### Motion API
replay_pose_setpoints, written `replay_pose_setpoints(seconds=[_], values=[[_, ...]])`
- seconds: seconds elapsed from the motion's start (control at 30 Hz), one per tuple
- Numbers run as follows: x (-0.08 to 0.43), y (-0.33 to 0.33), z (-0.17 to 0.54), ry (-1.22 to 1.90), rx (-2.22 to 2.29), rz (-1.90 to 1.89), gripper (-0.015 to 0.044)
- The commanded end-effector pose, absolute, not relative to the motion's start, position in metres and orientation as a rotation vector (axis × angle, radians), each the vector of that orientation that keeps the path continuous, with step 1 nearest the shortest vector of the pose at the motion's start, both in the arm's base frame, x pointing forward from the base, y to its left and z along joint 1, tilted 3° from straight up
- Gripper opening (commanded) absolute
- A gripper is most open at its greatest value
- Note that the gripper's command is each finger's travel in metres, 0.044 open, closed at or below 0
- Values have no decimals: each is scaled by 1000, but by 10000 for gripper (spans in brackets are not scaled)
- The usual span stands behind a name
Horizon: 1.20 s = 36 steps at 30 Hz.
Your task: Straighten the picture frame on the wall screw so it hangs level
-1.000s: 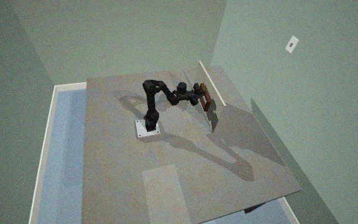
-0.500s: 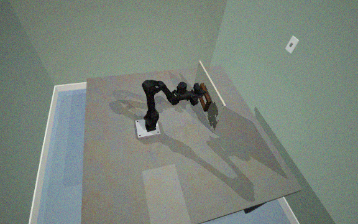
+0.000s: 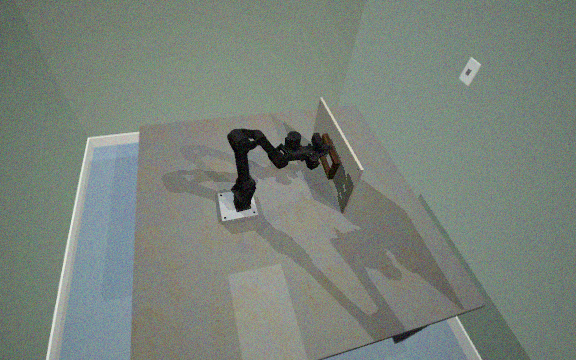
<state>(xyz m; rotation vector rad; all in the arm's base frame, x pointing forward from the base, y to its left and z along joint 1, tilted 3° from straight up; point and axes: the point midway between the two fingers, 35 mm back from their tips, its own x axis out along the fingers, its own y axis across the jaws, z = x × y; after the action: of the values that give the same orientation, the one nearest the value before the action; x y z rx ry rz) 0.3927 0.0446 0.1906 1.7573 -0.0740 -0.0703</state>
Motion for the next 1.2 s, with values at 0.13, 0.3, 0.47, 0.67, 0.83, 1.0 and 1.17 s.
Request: replay_pose_setpoints(seconds=[0.13, 0.3, 0.47, 0.67, 0.83, 1.0, 1.17], values=[[393, 43, 199, -91, 1757, -59, 0], [393, 43, 201, -91, 1757, -59, 0], [393, 42, 202, -91, 1757, -59, 0], [393, 42, 204, -91, 1757, -59, 0], [392, 42, 206, -91, 1757, -59, 0], [392, 41, 207, -91, 1757, -59, 0], [392, 42, 206, -91, 1757, -59, 0]])
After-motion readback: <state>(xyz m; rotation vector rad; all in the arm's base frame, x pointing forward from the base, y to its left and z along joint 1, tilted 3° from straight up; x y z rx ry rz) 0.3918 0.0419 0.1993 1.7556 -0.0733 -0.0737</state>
